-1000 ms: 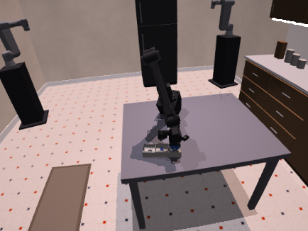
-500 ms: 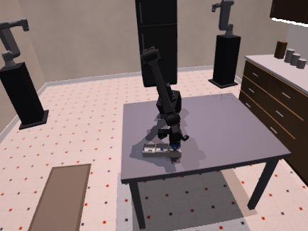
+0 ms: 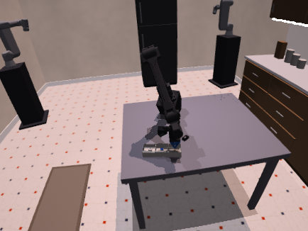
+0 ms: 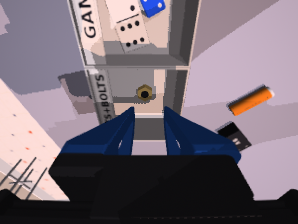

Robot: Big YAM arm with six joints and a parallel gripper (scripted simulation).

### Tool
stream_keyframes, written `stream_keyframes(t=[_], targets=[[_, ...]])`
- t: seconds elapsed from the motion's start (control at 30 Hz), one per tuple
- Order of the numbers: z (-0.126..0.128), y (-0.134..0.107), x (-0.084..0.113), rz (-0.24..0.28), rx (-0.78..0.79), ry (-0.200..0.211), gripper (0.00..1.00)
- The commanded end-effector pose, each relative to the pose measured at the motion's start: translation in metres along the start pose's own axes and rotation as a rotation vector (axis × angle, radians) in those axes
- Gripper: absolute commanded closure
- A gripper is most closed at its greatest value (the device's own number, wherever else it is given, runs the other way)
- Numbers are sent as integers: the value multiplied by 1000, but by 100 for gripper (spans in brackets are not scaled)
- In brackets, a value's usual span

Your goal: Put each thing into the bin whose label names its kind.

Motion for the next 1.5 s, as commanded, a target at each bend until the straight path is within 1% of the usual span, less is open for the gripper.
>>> stream_keyframes(t=[0.0,0.03,0.17,0.2,0.23,0.27,0.33,0.37,0.4,0.43,0.47,0.5,0.53,0.57,0.67,0.73,1.23,1.33,1.47], targets=[[25,0,38,4,-15,64,70],[25,0,43,4,-15,64,70],[26,0,44,4,-15,64,70],[15,1,31,1,-7,36,70],[20,-1,30,2,-12,28,70],[20,-1,29,3,-12,28,70],[11,-2,25,3,-3,10,70],[15,1,30,1,-7,36,70],[9,3,34,1,-10,31,70],[14,2,30,1,-7,36,70],[14,2,30,1,-7,36,70],[17,-1,43,6,-11,51,0],[24,1,51,4,-16,64,0],[25,1,55,4,-16,66,0],[24,1,68,5,-17,67,0],[24,1,68,5,-17,67,0],[23,3,132,8,-21,72,0],[23,2,135,8,-20,68,0],[22,3,153,9,-22,73,0]])
Point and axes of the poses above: the point where the finger pads meet when closed, its own x axis back along the fingers, its own z axis across the jaws, y = z × x, the point moved 3 cm from there along x, back along the fingers, and after that the axes turned 12 degrees about x, right-handed, at the moved point
